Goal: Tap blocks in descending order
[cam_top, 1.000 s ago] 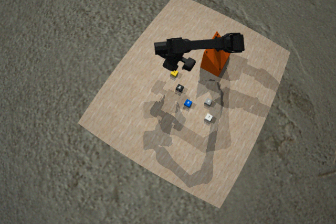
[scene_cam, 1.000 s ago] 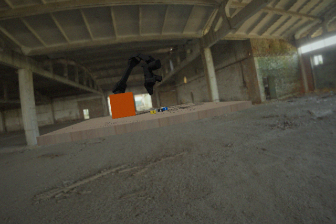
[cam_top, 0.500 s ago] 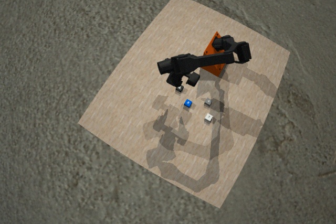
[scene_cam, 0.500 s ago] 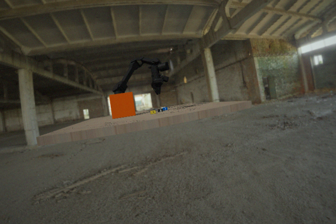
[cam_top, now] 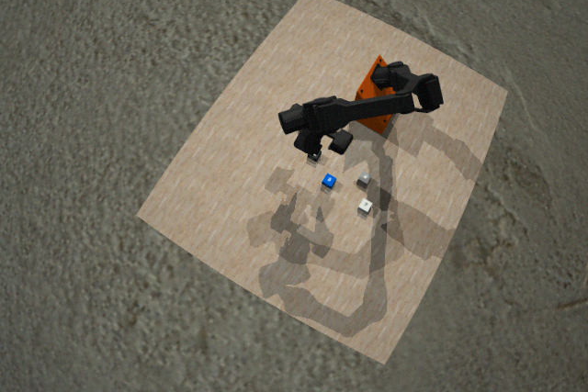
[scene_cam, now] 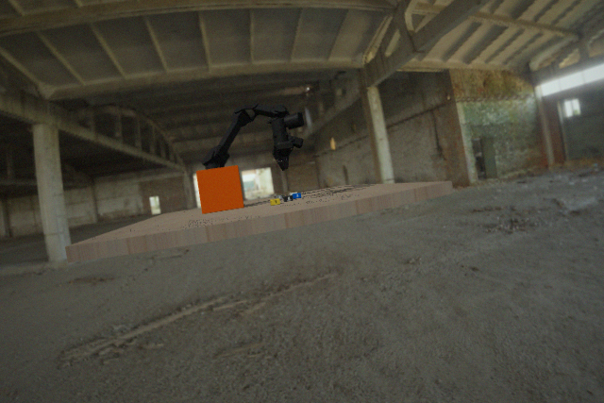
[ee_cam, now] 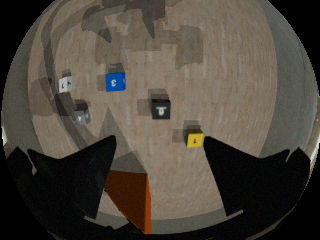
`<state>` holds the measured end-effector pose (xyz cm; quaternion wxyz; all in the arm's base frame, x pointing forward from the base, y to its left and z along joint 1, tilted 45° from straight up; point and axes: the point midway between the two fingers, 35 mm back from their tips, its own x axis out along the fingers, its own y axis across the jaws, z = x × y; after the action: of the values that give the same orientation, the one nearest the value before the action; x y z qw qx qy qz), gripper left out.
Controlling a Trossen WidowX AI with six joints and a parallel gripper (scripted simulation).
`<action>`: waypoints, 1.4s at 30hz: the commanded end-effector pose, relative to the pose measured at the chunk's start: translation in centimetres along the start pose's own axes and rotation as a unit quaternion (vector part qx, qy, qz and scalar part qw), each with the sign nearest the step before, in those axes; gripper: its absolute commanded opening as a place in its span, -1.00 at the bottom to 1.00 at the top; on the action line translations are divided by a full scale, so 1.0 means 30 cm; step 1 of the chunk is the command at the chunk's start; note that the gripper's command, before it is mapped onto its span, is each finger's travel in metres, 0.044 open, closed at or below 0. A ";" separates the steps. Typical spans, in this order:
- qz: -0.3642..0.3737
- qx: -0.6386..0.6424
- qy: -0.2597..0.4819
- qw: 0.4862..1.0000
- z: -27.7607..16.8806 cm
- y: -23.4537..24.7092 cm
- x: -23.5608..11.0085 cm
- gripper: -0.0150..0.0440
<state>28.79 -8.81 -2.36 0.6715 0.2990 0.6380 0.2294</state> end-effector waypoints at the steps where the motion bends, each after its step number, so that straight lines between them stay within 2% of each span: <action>1: -0.003 -0.007 -0.001 1.000 0.024 0.170 -0.008 0.86; 7: 0.003 -0.008 -0.001 1.000 -0.021 0.508 -0.005 0.86; 9: 0.007 -0.008 0.000 1.000 -0.046 0.577 -0.002 0.86; 34: 0.008 -0.008 0.000 1.000 -0.045 0.588 -0.003 0.86; 42: 0.008 -0.010 -0.001 1.000 0.180 0.694 -0.008 0.86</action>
<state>33.19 4.42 11.67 0.6774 0.2959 0.6298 0.2386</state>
